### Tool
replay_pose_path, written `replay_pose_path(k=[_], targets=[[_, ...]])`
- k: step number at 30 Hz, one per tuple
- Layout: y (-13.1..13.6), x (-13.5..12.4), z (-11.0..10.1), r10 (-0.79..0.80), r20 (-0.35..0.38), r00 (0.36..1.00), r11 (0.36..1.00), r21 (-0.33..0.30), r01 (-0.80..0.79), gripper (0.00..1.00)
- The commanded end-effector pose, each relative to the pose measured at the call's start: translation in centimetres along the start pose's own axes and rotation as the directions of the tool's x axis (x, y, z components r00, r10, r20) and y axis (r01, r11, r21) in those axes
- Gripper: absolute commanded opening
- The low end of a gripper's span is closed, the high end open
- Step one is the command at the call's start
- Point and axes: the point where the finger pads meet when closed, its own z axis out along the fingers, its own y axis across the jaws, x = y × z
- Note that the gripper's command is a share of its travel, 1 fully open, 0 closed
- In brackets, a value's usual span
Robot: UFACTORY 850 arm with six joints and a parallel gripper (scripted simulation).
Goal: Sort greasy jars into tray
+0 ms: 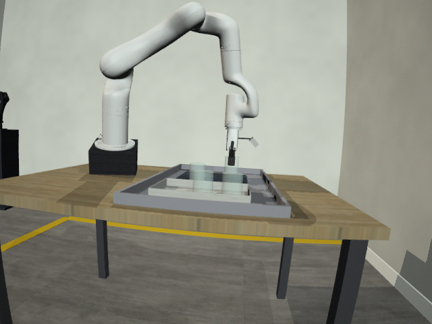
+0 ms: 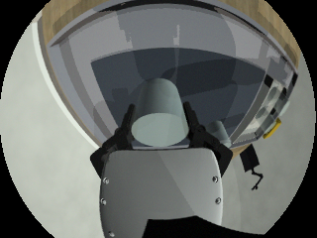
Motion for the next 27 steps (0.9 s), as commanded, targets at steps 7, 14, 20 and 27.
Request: replay_pose_path(k=[7, 14, 20, 27], targets=[[0.0, 0.1, -3.1, 0.0, 0.0, 1.0, 1.0, 0.001, 0.0, 0.0], [0.0, 0.1, -4.5, 0.0, 0.0, 1.0, 1.0, 0.001, 0.0, 0.0], [0.0, 0.1, -6.1, 0.0, 0.0, 1.0, 1.0, 0.001, 0.0, 0.0], [0.0, 0.1, -7.4, 0.0, 0.0, 1.0, 1.0, 0.001, 0.0, 0.0]])
